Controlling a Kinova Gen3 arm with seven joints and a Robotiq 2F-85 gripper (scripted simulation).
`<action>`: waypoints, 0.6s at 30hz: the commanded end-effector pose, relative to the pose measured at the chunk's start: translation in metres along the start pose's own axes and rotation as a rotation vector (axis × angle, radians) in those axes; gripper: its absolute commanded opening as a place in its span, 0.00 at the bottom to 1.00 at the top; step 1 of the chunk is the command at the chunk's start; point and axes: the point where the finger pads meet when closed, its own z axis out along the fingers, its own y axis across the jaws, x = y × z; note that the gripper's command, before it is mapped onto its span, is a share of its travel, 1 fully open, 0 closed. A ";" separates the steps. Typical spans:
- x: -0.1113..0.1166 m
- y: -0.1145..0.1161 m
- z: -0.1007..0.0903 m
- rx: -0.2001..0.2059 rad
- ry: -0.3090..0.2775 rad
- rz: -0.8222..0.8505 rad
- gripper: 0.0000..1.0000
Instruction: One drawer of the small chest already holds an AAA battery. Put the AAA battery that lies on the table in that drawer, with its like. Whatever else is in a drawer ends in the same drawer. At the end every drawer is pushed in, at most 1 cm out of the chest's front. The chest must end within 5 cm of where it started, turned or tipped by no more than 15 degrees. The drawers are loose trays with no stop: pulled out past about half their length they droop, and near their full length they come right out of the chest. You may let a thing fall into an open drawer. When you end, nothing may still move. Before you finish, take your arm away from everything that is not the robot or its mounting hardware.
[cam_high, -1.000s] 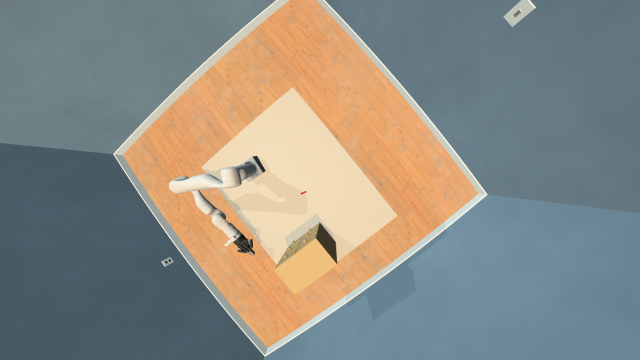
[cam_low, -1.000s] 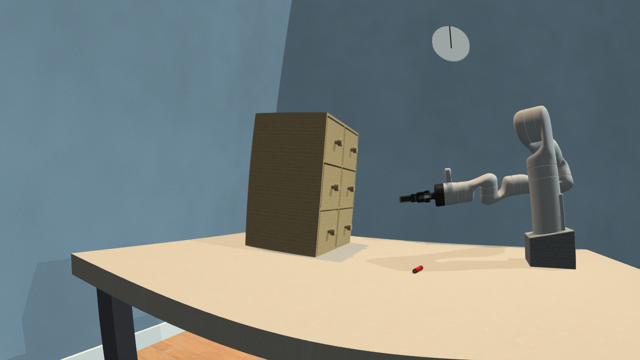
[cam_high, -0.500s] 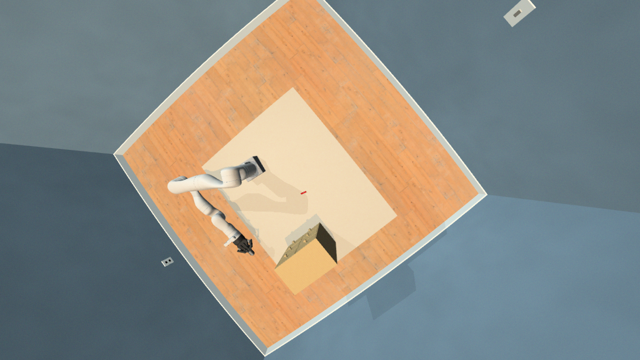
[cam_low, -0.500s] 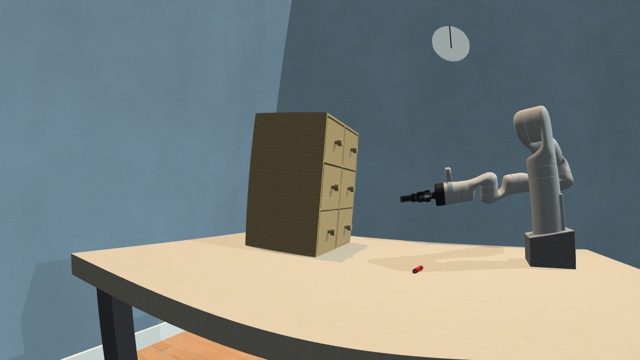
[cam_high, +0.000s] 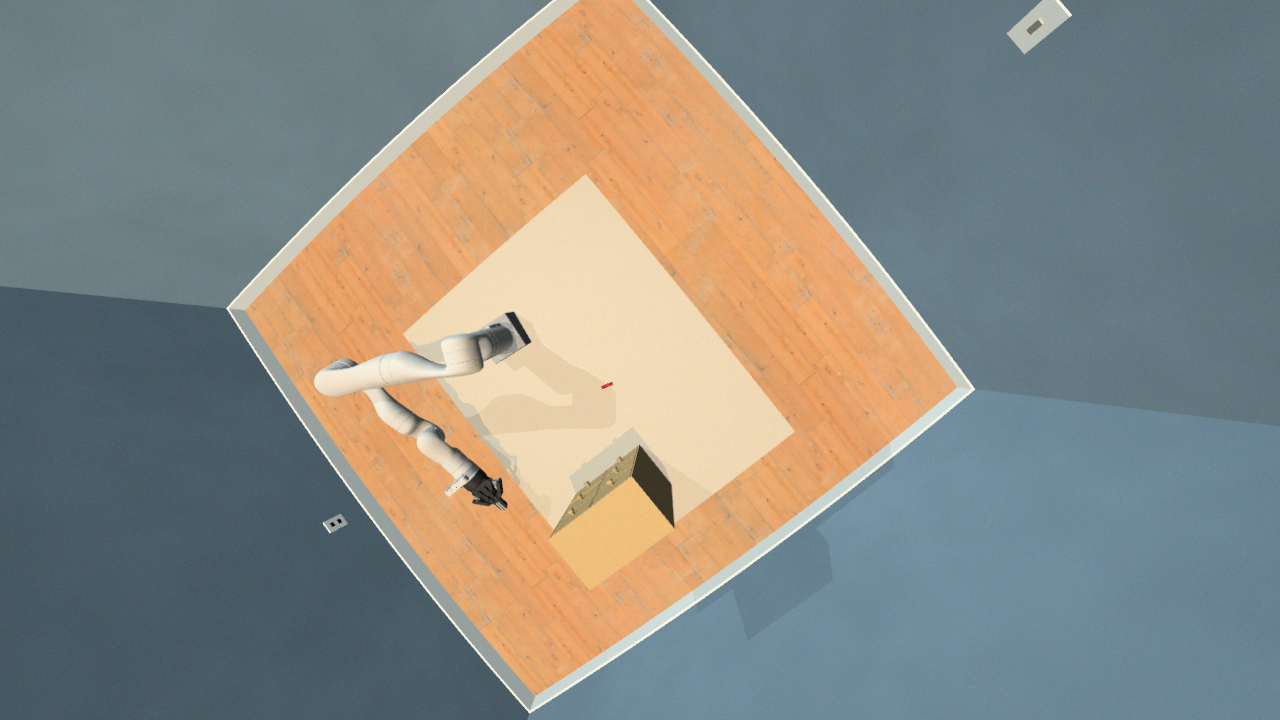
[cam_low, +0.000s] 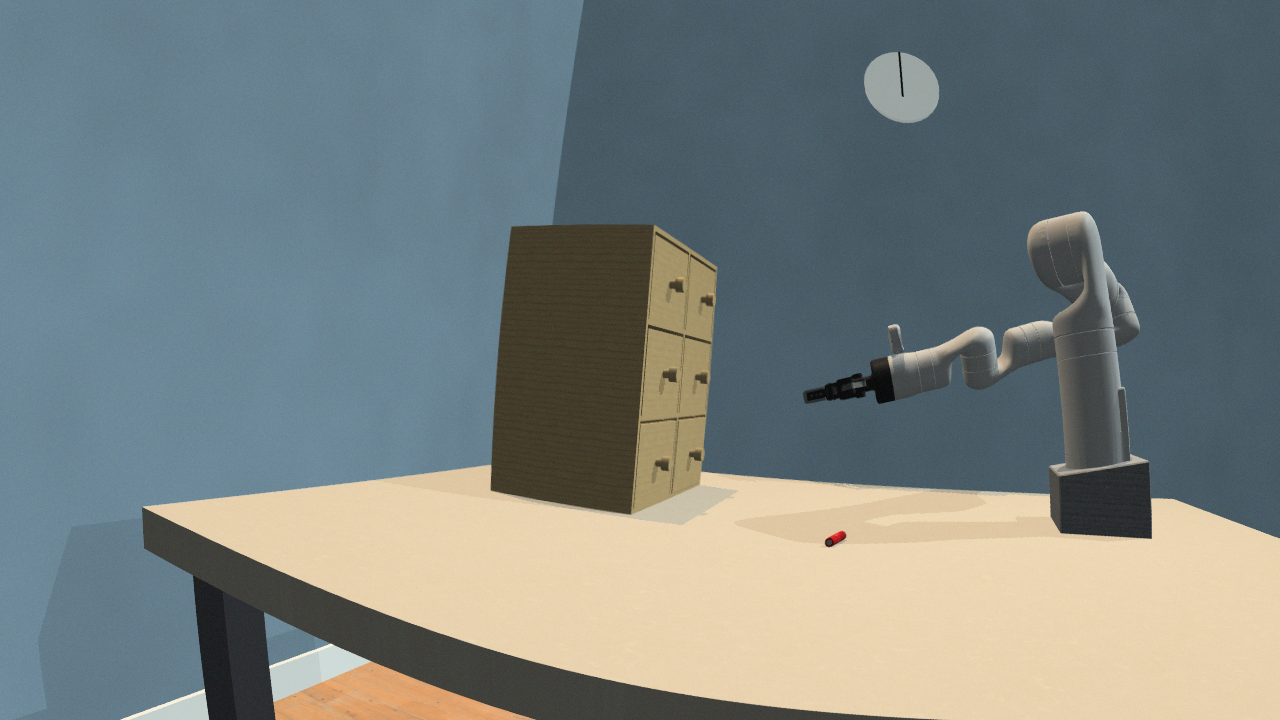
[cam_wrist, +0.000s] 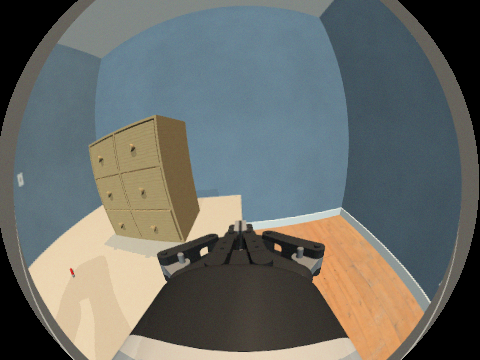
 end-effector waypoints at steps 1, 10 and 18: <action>0.004 -0.001 -0.003 0.000 -0.054 -0.014 0.00; 0.011 -0.001 -0.012 -0.004 -0.180 -0.015 0.00; 0.021 0.000 -0.028 -0.015 -0.377 -0.015 0.00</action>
